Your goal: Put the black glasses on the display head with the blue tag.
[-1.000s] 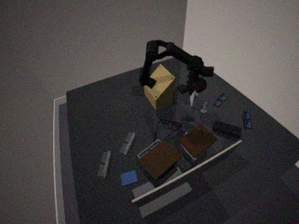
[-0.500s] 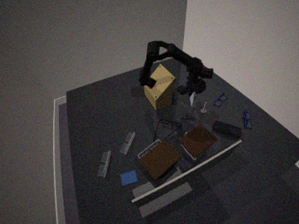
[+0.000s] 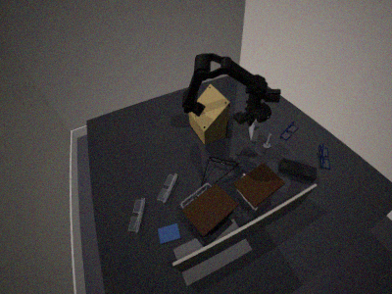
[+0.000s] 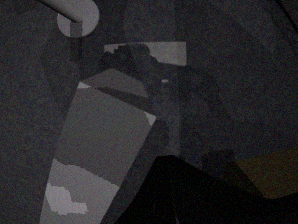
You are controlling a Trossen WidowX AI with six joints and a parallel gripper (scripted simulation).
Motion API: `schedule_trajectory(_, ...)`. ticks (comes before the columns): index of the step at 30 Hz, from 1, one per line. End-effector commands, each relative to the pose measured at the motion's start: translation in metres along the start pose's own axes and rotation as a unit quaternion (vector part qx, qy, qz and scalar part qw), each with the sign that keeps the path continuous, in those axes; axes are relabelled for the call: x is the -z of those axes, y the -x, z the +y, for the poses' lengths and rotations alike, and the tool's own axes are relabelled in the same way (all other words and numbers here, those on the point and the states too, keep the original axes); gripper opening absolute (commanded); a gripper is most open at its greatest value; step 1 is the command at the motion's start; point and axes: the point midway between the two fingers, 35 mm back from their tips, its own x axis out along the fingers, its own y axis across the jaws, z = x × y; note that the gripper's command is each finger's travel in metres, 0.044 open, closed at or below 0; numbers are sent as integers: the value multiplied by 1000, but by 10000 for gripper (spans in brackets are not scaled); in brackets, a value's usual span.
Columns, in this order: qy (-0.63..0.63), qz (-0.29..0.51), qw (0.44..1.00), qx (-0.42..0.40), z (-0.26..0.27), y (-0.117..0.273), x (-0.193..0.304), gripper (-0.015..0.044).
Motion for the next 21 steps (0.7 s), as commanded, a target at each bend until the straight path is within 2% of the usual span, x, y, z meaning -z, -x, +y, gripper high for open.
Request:
schedule_trajectory(1,0,3,1000,2,4,-2,1,0)
schedule_trajectory(21,0,3,1000,2,17,-2,0,0)
